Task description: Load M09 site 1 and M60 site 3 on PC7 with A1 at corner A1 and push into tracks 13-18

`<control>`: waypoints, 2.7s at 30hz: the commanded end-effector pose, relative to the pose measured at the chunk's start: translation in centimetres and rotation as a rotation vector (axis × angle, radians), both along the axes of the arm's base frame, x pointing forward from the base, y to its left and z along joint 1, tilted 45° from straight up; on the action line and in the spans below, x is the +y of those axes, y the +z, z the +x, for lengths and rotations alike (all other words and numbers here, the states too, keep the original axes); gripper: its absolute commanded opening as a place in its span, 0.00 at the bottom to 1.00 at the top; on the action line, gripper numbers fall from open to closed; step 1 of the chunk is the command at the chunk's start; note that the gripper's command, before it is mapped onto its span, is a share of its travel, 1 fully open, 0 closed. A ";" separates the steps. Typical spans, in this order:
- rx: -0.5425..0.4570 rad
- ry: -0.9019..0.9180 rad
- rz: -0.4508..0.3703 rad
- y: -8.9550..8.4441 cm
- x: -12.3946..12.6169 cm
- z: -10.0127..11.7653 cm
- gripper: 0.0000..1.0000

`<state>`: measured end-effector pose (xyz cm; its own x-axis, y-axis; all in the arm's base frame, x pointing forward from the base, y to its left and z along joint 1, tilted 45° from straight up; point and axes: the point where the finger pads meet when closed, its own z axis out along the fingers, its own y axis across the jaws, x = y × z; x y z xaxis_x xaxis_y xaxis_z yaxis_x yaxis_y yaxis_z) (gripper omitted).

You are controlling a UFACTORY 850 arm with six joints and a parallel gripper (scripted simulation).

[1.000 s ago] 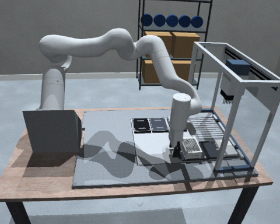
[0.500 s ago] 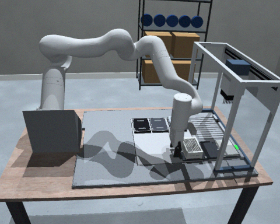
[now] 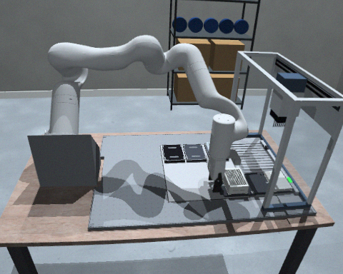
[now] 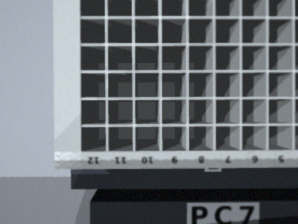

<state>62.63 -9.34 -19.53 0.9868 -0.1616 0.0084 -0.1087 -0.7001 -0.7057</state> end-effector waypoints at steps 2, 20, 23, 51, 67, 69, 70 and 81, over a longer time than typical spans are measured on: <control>-0.001 -0.001 -0.001 0.1 -0.1 0.0 0.82; -0.001 -0.001 -0.001 0.0 -0.1 0.0 0.82; -0.001 -0.001 -0.001 0.0 -0.1 -0.2 0.82; -0.001 -0.001 -0.001 1.5 -1.4 -0.9 0.82; -0.001 -0.001 -0.001 3.1 -3.0 -1.2 0.82; -0.001 -0.001 -0.001 3.4 -3.2 -1.2 0.82; -0.001 -0.001 -0.001 3.5 -3.3 -1.2 0.82; -0.001 -0.001 -0.001 4.5 -4.4 -1.4 0.82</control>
